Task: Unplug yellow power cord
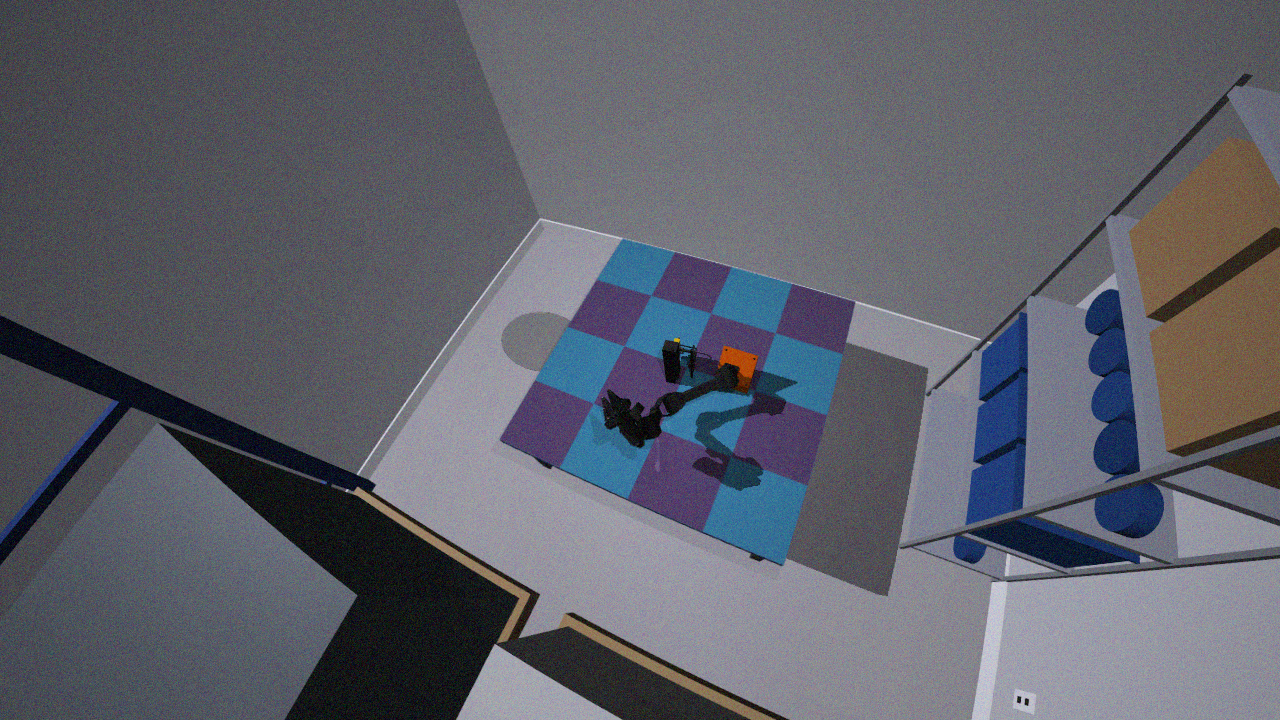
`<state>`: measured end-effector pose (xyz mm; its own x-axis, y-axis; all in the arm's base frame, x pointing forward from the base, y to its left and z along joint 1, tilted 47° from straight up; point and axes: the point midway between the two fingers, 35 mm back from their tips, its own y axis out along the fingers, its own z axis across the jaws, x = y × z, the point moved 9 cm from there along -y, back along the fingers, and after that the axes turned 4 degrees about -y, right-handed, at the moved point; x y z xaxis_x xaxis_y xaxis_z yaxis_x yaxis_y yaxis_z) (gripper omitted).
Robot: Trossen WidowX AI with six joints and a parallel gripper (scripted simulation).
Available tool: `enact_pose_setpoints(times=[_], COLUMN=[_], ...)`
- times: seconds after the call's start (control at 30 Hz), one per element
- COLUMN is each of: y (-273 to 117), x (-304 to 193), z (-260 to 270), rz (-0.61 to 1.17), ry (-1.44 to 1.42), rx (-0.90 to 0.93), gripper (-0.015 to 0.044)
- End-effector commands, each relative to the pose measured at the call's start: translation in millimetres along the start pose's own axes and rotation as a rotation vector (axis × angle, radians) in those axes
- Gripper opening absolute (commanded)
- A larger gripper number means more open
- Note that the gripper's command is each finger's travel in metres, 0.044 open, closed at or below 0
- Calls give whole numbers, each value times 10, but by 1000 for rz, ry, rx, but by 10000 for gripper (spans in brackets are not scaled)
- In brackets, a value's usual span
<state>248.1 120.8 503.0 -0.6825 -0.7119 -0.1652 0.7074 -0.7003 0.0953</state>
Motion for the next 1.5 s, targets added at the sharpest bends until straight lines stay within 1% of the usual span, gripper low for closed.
enact_pose_setpoints(times=[0.0,0.07,0.27,0.5,0.63,0.73,1.0,1.27,1.33,1.4,1.47], y=[-5,-43,-286,-409,-392,-327,56,375,436,594,767], x=[8,75,571,1326,1697,2087,3020,3407,3475,3654,3812], z=[17,152,682,1107,1253,1355,1354,1192,1158,1066,948], rz=[6,57,192,313,358,398,433,409,405,399,345], ry=[5,42,489,959,1226,1504,2180,2487,2527,2599,2765], rx=[3,31,68,54,33,2,-119,-222,-226,-205,-234], gripper=[374,321,164,160,160,160,160,160,160,160,160])
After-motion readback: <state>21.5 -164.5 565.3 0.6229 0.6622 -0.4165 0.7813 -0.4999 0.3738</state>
